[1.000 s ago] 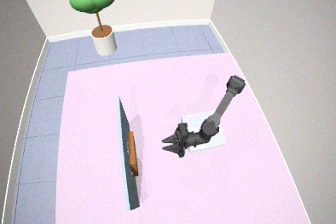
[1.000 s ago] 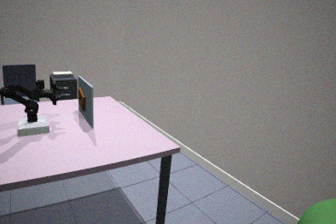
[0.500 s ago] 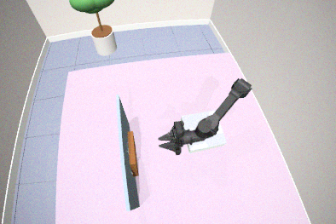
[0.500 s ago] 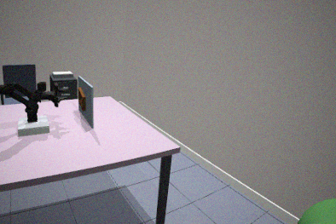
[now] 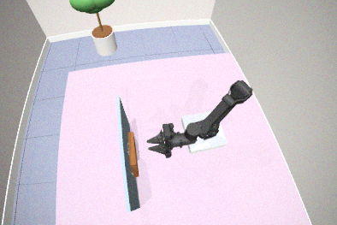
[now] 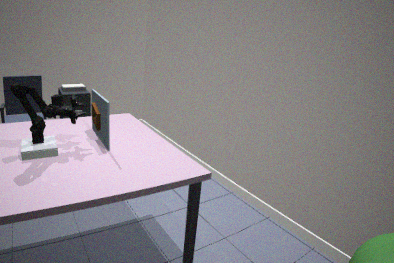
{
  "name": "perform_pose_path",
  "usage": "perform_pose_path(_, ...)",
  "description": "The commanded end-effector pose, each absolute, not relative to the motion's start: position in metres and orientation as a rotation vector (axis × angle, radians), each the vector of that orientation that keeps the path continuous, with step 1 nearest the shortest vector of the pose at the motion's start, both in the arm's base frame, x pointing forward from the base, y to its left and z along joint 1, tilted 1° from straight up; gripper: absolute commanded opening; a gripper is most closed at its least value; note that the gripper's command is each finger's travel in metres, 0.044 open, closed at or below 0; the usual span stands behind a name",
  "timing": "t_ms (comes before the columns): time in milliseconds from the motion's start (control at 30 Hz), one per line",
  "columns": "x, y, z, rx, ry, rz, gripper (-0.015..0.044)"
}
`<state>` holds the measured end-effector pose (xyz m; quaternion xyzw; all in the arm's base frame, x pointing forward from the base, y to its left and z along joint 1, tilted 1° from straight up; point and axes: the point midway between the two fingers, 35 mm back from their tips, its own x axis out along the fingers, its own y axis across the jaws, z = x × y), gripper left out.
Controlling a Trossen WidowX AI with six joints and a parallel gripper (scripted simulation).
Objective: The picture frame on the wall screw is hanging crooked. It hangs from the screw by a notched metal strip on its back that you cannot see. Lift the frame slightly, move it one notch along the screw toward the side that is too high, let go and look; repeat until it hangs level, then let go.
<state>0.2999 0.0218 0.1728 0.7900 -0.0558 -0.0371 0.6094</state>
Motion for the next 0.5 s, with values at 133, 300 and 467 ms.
perform_pose_path(133, 0.3288, 0.015, 0.165, 1.821, -0.128, -0.082, 0.026)
perform_pose_path(300, 0.3288, 0.015, 0.165, 1.821, -0.128, -0.082, 0.026)
perform_pose_path(467, 0.3288, 0.015, 0.165, 1.821, -0.128, -0.082, 0.026)
